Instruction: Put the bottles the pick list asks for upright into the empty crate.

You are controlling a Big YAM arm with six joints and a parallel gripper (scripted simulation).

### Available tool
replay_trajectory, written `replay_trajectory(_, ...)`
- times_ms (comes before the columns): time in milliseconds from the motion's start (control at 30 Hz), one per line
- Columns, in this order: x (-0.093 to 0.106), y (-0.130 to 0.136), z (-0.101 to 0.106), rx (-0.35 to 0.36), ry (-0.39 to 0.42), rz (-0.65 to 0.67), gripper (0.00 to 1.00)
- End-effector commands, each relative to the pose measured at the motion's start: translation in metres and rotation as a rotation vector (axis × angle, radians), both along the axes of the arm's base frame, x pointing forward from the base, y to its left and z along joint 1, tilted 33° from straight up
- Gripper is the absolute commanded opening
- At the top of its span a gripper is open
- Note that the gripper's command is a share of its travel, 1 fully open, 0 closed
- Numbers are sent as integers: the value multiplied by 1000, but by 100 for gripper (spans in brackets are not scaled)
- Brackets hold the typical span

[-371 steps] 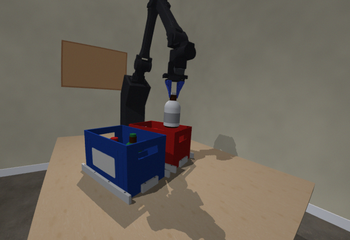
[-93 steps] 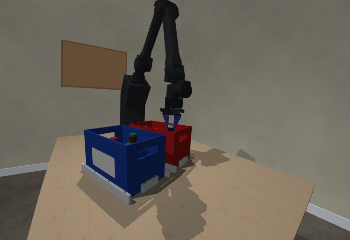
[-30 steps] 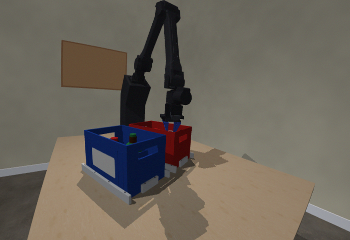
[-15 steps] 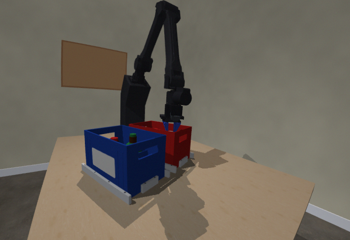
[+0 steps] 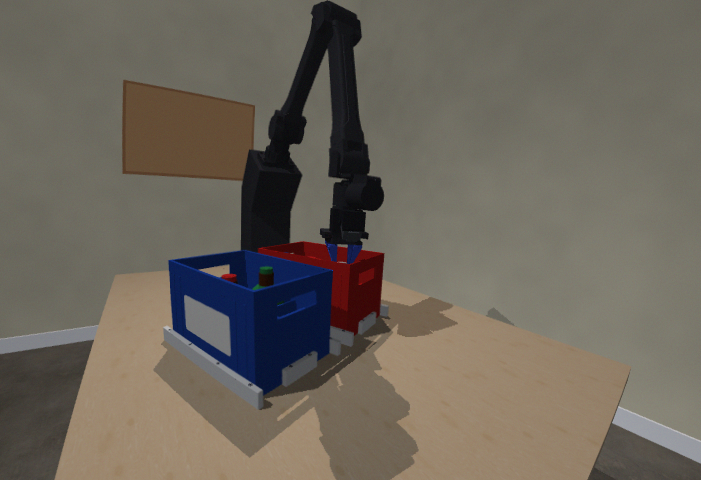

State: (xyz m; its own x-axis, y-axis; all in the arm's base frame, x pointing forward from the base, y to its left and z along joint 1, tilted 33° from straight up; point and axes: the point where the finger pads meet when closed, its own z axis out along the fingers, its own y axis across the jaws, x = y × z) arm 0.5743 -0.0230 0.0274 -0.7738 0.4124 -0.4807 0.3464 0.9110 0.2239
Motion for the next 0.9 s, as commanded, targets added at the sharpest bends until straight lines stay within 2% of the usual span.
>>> replay_trajectory(0,18,2,30,2,-54,-5,0)
replay_trajectory(567,19,3,31,2,-59,-4,0)
replay_trajectory(600,19,3,31,2,-59,-4,61)
replay_trajectory(867,21,4,18,1,-51,3,61)
